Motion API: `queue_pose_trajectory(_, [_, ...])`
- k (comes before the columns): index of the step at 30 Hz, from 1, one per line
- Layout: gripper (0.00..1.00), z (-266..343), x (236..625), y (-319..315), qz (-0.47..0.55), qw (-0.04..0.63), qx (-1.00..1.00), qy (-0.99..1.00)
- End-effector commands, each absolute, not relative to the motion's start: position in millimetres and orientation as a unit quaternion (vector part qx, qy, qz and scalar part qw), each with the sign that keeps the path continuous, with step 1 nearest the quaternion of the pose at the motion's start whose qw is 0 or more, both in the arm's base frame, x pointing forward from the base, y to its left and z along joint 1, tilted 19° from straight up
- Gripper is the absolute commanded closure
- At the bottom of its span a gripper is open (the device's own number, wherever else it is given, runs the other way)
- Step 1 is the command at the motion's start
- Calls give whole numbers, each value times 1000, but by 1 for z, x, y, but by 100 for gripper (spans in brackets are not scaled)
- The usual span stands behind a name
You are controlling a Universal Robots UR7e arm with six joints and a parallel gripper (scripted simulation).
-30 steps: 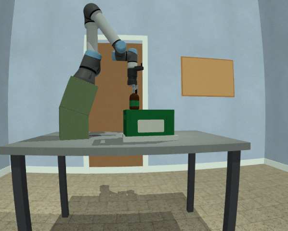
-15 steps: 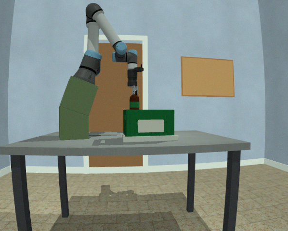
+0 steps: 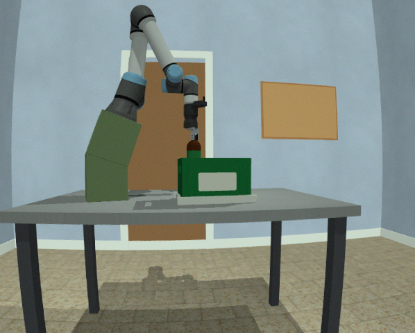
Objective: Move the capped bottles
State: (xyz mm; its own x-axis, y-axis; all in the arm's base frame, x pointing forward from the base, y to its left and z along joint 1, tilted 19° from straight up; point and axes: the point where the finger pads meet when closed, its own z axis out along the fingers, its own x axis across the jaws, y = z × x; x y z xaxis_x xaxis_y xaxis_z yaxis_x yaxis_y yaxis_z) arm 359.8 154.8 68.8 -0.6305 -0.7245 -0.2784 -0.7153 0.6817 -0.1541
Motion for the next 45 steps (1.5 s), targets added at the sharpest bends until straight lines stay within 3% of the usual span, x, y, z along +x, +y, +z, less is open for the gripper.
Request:
queue_pose_trajectory(1, [100,57,363,157,-15,161,-399,903])
queue_pose_trajectory(45, [100,4,380,162,-14,159,-399,903])
